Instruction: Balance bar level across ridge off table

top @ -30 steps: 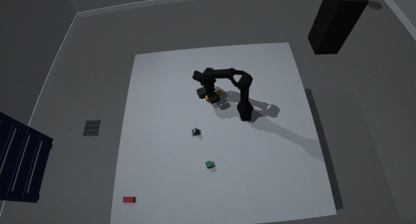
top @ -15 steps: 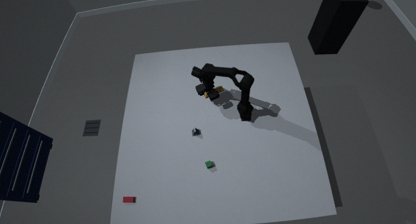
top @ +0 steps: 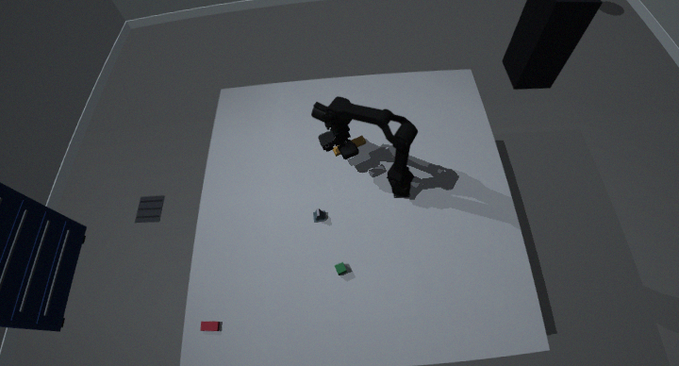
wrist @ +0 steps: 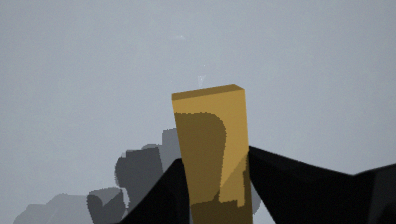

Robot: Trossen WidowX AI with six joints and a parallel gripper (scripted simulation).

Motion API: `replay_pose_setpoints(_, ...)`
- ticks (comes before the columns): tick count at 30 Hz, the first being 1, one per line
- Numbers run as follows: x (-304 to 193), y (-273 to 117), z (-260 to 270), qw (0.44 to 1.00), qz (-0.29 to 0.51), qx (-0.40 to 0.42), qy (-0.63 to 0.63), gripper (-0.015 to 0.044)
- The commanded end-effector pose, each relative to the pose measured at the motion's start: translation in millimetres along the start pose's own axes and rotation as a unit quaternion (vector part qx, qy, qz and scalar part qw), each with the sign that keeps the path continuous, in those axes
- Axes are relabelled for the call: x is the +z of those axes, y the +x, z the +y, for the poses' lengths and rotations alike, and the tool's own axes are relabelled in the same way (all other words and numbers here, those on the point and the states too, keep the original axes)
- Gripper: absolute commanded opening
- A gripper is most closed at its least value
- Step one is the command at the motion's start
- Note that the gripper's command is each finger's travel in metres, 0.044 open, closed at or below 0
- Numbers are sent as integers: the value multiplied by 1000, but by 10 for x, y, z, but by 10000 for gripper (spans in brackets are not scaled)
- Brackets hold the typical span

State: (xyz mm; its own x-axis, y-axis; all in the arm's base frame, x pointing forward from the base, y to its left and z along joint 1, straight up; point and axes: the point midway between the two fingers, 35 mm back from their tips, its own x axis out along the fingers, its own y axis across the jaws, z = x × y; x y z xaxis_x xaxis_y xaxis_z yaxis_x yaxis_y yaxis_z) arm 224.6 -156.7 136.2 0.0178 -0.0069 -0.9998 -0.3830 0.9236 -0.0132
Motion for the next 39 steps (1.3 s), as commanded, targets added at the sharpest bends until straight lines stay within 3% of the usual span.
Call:
replay_pose_setpoints(1, -9, -82, 9, 1000, 1, -3, -2, 0)
replay_pose_setpoints(39, 1114, -145, 459, 998, -4, -1, 62, 0)
